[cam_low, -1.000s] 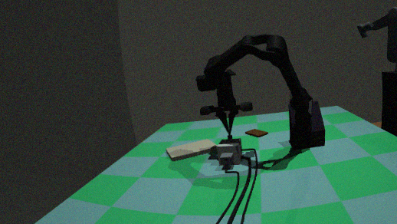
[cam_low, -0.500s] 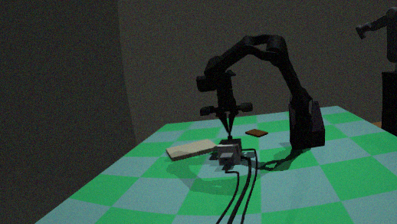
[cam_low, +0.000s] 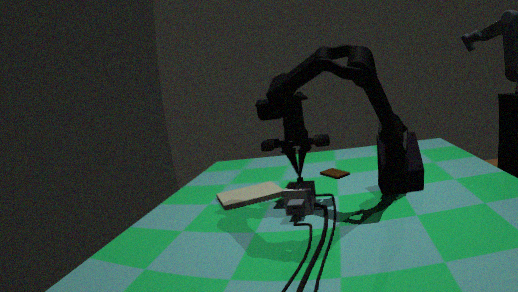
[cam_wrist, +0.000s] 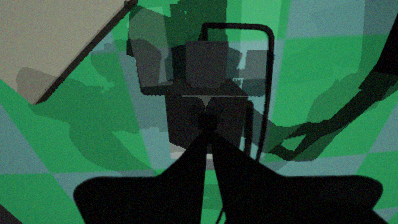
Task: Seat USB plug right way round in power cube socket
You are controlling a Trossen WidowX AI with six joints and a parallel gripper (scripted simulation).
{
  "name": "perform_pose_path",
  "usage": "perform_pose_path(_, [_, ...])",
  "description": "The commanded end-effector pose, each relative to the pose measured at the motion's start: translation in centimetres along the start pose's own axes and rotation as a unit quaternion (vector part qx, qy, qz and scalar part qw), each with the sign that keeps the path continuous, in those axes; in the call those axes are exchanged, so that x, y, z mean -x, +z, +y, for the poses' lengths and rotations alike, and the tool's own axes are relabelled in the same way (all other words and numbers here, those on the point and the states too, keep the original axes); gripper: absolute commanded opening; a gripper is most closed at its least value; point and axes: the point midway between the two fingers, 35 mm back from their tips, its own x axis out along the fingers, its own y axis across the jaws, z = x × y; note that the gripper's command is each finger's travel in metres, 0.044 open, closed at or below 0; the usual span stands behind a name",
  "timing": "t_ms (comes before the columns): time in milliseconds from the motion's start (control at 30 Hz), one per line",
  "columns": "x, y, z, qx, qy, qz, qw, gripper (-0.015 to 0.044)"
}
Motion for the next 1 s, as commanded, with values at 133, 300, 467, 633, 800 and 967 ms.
perform_pose_path(133, [-0.14,-0.02,0.03,-0.001,0.001,0.001,1.000,0.0000])
perform_pose_path(300, [-0.20,-0.01,0.03,-0.001,0.001,0.001,1.000,0.0000])
perform_pose_path(467, [-0.26,-0.01,0.03,-0.001,0.001,0.002,1.000,0.0000])
perform_pose_path(633, [-0.32,0.00,0.03,-0.001,0.001,0.002,1.000,0.0000])
perform_pose_path(800, [-0.38,0.00,0.03,-0.001,0.001,0.002,1.000,0.0000])
perform_pose_path(967, [-0.44,0.01,0.03,-0.001,0.001,0.002,1.000,0.0000])
